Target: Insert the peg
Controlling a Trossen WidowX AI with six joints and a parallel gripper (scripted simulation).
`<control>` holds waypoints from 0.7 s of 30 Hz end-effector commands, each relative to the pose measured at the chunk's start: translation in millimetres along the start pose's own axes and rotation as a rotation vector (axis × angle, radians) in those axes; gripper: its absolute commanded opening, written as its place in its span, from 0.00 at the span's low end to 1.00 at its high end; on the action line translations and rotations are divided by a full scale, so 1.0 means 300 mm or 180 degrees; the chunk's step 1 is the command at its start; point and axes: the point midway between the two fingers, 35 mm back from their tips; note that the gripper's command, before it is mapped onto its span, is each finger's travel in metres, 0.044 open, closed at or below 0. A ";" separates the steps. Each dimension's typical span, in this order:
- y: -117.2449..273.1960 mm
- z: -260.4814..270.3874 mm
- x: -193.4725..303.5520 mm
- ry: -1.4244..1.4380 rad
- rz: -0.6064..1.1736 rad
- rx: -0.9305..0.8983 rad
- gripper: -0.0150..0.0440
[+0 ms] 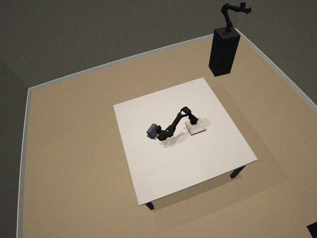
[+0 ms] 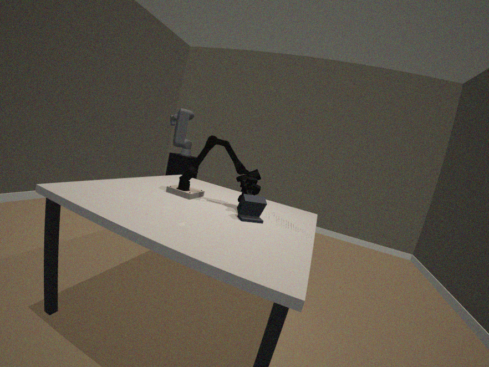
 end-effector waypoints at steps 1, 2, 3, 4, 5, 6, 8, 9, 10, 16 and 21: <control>-0.005 0.002 0.000 0.0017 -0.0001 -0.0007 0.25; -0.001 0.000 0.000 0.0000 0.0001 0.0000 0.25; -0.001 0.000 0.000 0.0000 0.0001 0.0000 0.25; -0.001 0.000 0.000 0.0000 0.0001 0.0000 0.25; -0.001 0.000 0.000 0.0000 0.0001 0.0000 0.25; -0.001 0.000 0.000 0.0000 0.0001 0.0000 0.25; -0.001 0.000 0.000 0.0000 0.0001 0.0000 0.25; -0.001 0.000 0.000 0.0000 0.0001 0.0000 0.25; -0.001 0.000 0.000 0.0000 0.0001 0.0000 0.30; -0.001 0.000 0.000 0.0000 0.0001 0.0000 0.57; -0.001 0.000 0.000 0.0000 0.0001 0.0000 0.79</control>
Point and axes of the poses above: the point midway between the two fingers, 35 mm back from their tips, its own y axis back along the fingers, its own z axis across the jaws, x = y × z, and after that the axes turned 5 degrees about -y, right-handed
